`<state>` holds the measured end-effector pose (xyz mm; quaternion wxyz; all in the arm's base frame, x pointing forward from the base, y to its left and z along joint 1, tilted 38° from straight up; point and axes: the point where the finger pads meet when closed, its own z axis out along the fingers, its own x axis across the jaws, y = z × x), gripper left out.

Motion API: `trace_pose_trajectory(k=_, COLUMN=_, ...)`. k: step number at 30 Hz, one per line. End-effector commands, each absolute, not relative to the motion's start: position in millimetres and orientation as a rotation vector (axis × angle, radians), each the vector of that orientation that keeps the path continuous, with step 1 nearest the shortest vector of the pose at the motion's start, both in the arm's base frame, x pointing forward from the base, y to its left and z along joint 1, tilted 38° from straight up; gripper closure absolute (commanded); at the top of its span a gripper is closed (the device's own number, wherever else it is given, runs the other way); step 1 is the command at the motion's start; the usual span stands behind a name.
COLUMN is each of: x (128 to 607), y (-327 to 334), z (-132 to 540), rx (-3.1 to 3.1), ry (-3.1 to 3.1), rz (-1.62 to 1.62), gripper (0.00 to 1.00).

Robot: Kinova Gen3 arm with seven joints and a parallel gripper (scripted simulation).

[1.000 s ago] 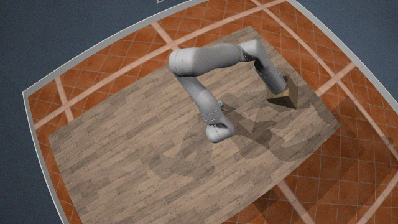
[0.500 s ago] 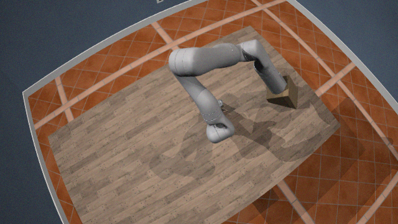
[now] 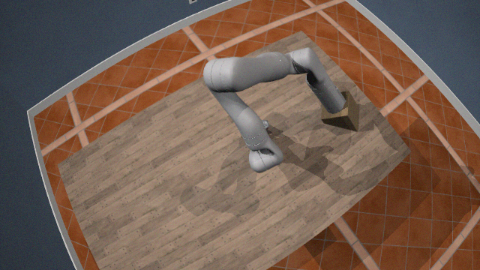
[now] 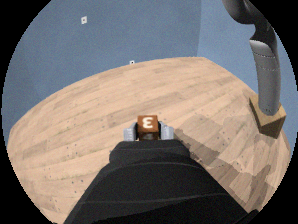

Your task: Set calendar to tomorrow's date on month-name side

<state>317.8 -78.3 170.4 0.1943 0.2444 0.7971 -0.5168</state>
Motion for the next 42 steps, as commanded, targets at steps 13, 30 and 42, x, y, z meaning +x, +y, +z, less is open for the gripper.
trace_pose_trajectory(k=13, x=318, y=-78, z=171, rx=0.685, ry=2.235, rz=-1.448, gripper=0.40)
trace_pose_trajectory(k=30, x=310, y=-72, z=183, rx=0.685, ry=2.235, rz=-1.448, gripper=0.40)
trace_pose_trajectory(k=42, x=292, y=-55, z=215, rx=0.685, ry=2.235, rz=-1.448, gripper=0.40)
